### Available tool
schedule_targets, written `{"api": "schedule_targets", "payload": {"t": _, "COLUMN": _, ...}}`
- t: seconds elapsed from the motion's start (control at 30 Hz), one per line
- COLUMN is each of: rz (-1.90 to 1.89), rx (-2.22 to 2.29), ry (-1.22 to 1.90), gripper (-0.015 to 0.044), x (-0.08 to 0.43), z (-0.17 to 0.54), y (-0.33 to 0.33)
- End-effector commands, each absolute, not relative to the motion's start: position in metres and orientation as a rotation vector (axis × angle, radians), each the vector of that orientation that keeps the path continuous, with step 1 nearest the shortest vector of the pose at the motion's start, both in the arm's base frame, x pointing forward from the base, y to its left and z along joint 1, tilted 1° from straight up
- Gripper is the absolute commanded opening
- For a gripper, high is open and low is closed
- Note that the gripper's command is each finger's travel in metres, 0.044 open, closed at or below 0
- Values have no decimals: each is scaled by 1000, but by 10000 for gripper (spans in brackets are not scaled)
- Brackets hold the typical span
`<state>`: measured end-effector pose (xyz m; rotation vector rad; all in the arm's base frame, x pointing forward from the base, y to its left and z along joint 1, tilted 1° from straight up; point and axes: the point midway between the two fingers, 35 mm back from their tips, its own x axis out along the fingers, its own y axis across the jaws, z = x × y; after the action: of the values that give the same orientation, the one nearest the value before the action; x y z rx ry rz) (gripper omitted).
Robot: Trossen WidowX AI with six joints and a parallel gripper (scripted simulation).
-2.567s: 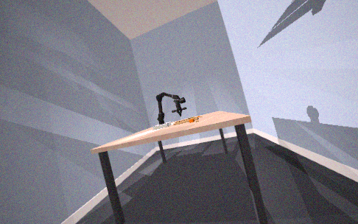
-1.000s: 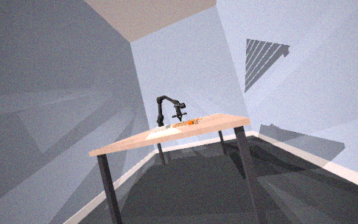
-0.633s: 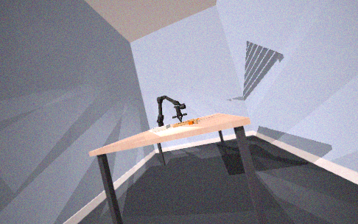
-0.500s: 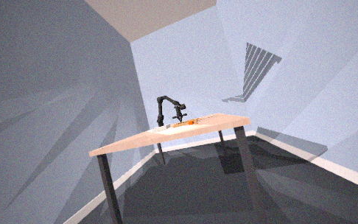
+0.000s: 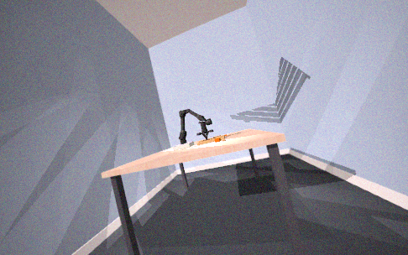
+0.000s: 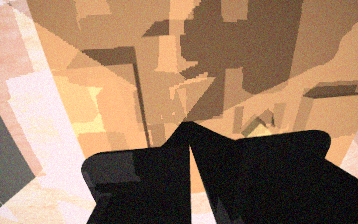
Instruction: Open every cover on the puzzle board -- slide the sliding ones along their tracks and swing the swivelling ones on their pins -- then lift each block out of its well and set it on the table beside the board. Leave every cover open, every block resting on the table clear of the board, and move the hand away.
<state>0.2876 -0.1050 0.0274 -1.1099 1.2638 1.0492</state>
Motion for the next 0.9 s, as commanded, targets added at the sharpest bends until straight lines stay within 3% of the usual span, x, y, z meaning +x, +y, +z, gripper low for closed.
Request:
{"api": "schedule_targets", "payload": {"t": 0.0, "rz": 1045, "rx": -1109, "ry": 1266, "gripper": 0, "x": 289, "z": 27, "y": -101}}
{"api": "schedule_targets", "payload": {"t": 0.87, "rz": 1046, "rx": -1107, "ry": 1264, "gripper": 0, "x": 295, "z": 27, "y": -76}}
